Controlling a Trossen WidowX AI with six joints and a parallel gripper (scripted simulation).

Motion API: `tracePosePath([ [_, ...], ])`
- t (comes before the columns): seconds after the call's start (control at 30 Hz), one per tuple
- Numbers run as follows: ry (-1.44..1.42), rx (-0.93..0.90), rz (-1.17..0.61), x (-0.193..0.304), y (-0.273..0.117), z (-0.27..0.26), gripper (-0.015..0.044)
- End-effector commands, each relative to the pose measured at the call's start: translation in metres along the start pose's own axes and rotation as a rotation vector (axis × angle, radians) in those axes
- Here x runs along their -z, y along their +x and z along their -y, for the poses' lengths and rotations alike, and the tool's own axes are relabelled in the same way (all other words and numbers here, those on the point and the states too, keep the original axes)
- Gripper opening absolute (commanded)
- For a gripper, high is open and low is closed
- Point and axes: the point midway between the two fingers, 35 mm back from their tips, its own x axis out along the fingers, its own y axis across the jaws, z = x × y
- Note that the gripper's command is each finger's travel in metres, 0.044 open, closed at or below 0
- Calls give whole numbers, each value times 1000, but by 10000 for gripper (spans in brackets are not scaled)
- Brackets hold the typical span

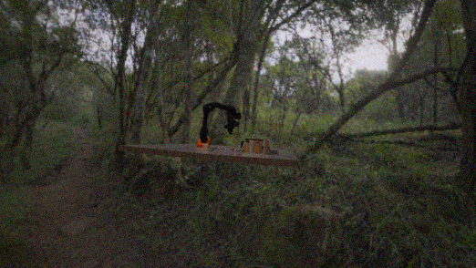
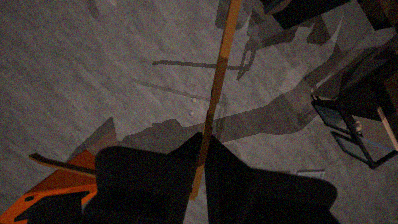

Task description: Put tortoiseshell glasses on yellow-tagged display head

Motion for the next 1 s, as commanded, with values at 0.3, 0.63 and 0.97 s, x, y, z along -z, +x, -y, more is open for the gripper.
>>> tracePosePath([
  [0.3, 368, 56, 60, -22, -18, -24, 0],
  [0.63, 639, 79, 114, -36, -29, -46, 0],
  [0.97, 910, 88, 181, -46, -40, -69, 0],
])
